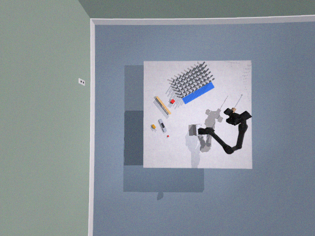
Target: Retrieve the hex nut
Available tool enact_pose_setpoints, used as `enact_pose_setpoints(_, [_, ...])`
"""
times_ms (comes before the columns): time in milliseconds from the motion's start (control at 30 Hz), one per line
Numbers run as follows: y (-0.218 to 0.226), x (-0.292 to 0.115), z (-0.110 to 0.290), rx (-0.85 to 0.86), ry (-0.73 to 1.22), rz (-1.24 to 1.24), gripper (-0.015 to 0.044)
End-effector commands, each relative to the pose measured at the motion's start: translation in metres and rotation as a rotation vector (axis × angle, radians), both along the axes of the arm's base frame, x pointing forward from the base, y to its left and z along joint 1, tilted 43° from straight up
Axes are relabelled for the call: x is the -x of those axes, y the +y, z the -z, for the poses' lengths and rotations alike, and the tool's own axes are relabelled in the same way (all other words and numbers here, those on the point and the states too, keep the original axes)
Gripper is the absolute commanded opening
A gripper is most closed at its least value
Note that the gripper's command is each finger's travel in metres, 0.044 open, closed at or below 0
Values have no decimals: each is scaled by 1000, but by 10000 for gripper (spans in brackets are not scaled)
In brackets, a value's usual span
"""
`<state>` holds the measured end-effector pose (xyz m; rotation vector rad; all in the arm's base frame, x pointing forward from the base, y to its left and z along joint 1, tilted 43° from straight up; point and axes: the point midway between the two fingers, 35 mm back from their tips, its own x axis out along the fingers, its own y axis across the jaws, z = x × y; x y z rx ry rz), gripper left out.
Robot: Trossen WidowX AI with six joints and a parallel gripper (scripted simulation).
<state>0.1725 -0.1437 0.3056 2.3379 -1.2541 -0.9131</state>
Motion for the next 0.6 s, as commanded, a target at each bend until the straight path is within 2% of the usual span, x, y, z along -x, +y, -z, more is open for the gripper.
enact_pose_setpoints(0, [-1,0,0,-1,-10,7,0])
enact_pose_setpoints(567, [-7,-4,7,-10,-8,10,0])
